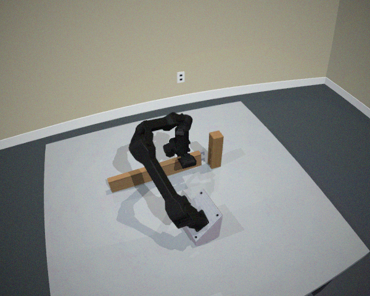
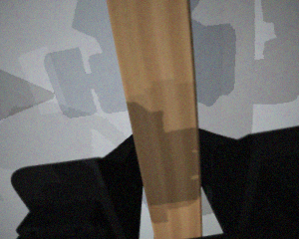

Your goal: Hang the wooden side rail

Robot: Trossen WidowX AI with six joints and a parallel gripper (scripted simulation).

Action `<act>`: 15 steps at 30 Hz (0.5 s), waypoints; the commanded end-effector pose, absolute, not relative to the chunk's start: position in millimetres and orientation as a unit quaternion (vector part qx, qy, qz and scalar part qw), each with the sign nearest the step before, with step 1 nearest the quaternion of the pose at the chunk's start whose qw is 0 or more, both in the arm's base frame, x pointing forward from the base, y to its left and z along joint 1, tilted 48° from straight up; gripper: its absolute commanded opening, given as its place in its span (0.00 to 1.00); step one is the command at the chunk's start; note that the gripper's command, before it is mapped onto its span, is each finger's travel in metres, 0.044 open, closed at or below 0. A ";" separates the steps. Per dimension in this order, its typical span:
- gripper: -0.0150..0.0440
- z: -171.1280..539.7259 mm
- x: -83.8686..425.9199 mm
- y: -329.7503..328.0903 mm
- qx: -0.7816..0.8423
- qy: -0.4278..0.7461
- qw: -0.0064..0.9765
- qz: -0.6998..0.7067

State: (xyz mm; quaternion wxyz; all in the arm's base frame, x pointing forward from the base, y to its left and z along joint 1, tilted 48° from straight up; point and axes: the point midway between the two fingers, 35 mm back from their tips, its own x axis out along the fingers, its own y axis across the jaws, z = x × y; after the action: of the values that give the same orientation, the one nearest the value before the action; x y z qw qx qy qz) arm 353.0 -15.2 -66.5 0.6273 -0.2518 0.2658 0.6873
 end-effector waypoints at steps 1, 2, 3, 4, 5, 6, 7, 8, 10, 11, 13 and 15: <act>0.25 -67.1 353.7 -19.7 -0.254 0.266 0.630 0.684; 0.25 -67.2 353.7 -19.8 -0.254 0.266 0.630 0.684; 0.25 -67.2 353.8 -19.9 -0.254 0.266 0.630 0.684; 0.25 -67.2 353.9 -20.0 -0.254 0.266 0.630 0.684; 0.25 -67.2 354.0 -20.1 -0.254 0.266 0.630 0.684; 0.25 -67.2 354.1 -20.2 -0.254 0.266 0.630 0.684; 0.25 -67.2 354.1 -20.3 -0.254 0.266 0.630 0.684; 0.25 -67.2 354.2 -20.4 -0.254 0.266 0.630 0.684; 0.25 -67.2 354.4 -20.6 -0.254 0.266 0.630 0.684; 0.25 -67.2 354.4 -20.8 -0.254 0.266 0.630 0.684; 0.25 -67.2 354.1 -21.1 -0.254 0.266 0.630 0.684; 0.25 -67.2 353.9 -21.4 -0.254 0.266 0.630 0.684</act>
State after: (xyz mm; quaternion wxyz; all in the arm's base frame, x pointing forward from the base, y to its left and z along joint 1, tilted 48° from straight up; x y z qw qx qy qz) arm 353.9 -16.3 -67.4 0.6273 -0.2529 0.2649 0.6873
